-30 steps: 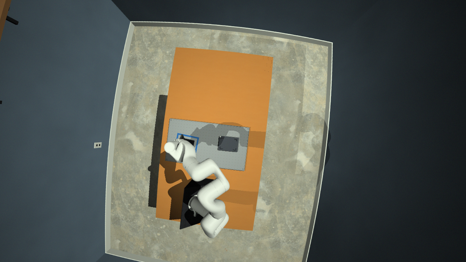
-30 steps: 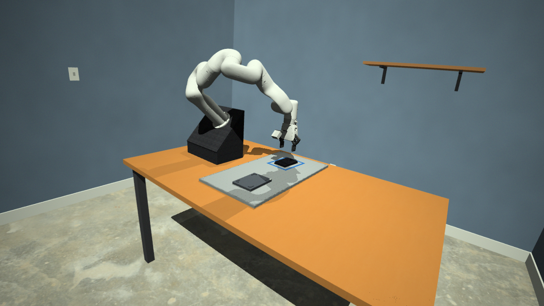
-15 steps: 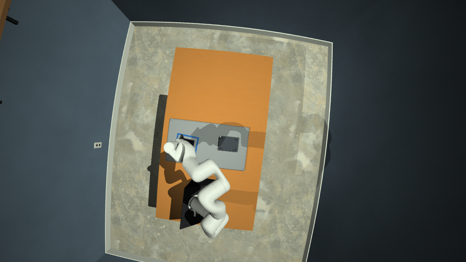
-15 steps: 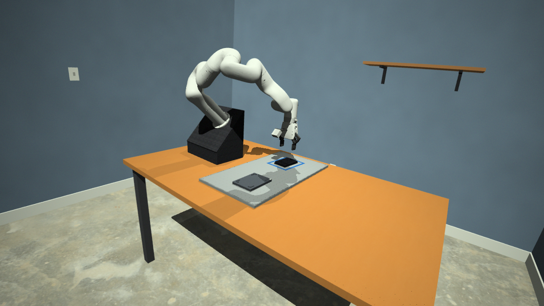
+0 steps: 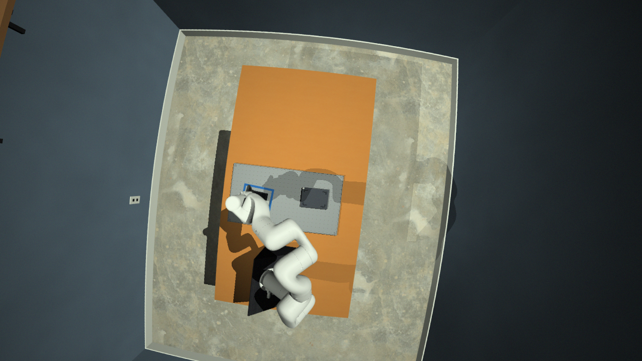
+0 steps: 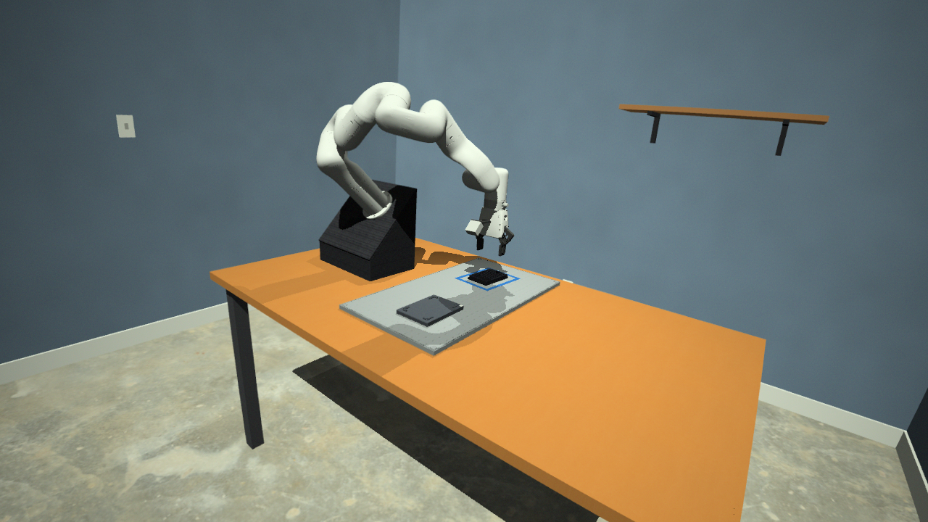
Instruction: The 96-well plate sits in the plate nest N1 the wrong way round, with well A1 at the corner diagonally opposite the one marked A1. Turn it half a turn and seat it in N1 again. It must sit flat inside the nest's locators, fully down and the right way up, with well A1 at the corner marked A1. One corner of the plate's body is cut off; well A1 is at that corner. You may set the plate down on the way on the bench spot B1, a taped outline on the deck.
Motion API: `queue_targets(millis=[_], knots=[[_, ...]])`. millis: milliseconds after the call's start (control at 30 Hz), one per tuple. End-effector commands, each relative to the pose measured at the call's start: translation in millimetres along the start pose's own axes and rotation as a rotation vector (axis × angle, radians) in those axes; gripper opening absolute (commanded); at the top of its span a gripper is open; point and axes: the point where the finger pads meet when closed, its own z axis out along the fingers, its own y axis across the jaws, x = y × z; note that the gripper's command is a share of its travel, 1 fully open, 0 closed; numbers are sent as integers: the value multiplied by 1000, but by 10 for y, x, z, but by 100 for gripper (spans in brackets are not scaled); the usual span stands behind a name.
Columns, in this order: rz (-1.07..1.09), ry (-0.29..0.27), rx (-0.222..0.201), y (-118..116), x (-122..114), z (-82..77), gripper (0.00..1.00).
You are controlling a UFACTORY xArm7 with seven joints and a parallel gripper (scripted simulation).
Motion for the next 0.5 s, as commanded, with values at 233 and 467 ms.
queue_targets(millis=[233, 467], knots=[[-393, -4, 1, -11, -14, -22, 100], [-560, -4, 1, -11, -14, -22, 100]])
